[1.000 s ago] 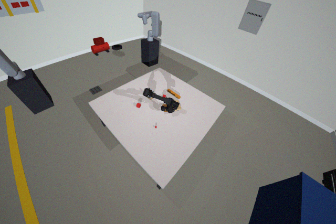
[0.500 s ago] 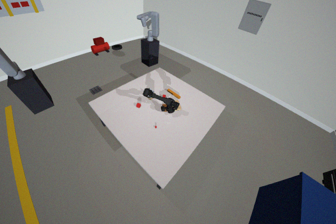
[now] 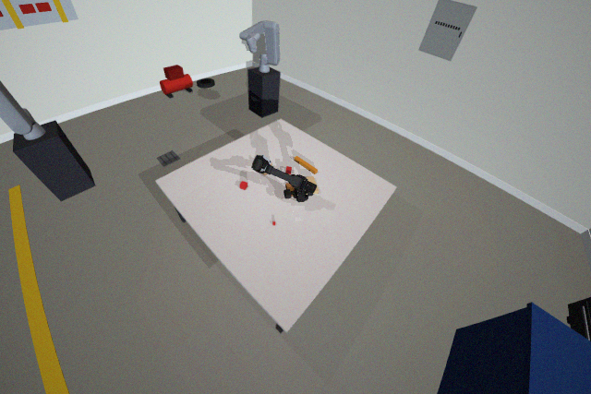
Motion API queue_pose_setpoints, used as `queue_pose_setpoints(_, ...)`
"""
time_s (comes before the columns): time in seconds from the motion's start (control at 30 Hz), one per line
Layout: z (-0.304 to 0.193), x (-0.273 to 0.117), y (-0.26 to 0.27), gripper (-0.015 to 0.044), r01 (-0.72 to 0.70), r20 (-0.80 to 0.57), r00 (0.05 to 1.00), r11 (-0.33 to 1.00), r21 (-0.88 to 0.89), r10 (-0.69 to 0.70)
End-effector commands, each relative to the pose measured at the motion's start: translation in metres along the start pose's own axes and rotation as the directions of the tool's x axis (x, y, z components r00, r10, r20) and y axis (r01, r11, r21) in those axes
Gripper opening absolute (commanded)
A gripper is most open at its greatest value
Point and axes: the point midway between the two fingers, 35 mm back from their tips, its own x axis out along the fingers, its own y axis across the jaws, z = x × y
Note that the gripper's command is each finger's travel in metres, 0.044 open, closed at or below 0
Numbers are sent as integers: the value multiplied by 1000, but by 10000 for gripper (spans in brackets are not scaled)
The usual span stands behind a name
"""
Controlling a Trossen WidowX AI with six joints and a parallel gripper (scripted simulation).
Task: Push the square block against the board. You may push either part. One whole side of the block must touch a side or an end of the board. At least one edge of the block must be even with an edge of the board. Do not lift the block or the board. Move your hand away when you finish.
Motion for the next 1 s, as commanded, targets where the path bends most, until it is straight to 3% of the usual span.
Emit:
queue_pose_setpoints(0.0, 5, 3, 0, 0, 9, -1, 1000, 1000, -8, -9)
queue_pose_setpoints(0.17, 8, -3, 0, 0, 0, 0, 1000, 1000, 0, 0)
queue_pose_setpoints(0.3, 8, -49, 1, 0, 7, -2, 1000, 1000, -8, -7)
queue_pose_setpoints(0.47, 8, -52, 1, 0, 8, -2, 1000, 1000, -8, -8)
queue_pose_setpoints(0.97, -22, -57, -19, 0, 5, 7, 1000, 882, -471, -2)
